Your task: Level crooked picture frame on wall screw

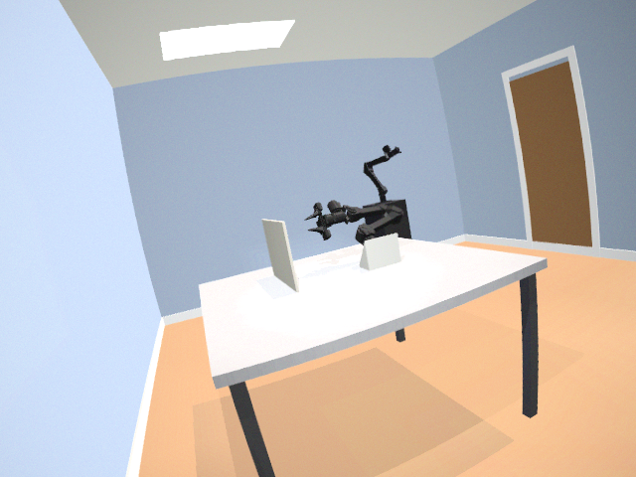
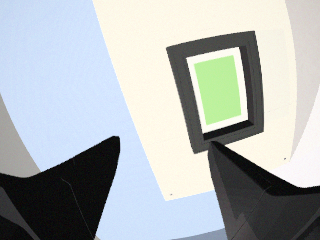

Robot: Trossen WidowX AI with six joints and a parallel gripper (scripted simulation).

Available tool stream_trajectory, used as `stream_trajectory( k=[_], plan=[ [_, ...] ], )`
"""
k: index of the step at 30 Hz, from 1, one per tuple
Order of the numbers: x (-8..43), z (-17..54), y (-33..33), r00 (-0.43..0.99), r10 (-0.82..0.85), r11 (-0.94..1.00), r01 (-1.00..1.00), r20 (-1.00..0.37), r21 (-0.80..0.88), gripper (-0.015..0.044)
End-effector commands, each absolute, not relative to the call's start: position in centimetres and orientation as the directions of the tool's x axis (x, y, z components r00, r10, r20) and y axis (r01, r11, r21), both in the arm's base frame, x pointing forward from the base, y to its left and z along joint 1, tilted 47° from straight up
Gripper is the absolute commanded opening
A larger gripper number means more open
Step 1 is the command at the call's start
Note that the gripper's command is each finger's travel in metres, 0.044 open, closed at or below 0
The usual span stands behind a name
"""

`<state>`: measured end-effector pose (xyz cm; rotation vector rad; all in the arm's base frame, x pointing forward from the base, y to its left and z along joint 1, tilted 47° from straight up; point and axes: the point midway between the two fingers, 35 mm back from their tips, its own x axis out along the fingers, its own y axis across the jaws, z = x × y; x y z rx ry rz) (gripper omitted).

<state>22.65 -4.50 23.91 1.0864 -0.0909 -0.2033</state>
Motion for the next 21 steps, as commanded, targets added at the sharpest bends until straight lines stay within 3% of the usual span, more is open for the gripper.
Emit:
stream_trajectory(
  k=[1,21],
  plan=[
    [17.94,24.86,-3.63,0.977,-0.211,0.326,0.093,-0.024,0.941,0.0260],
    [17.94,24.86,-3.62,0.977,-0.211,0.326,0.093,-0.024,0.941,0.0260]
  ],
)
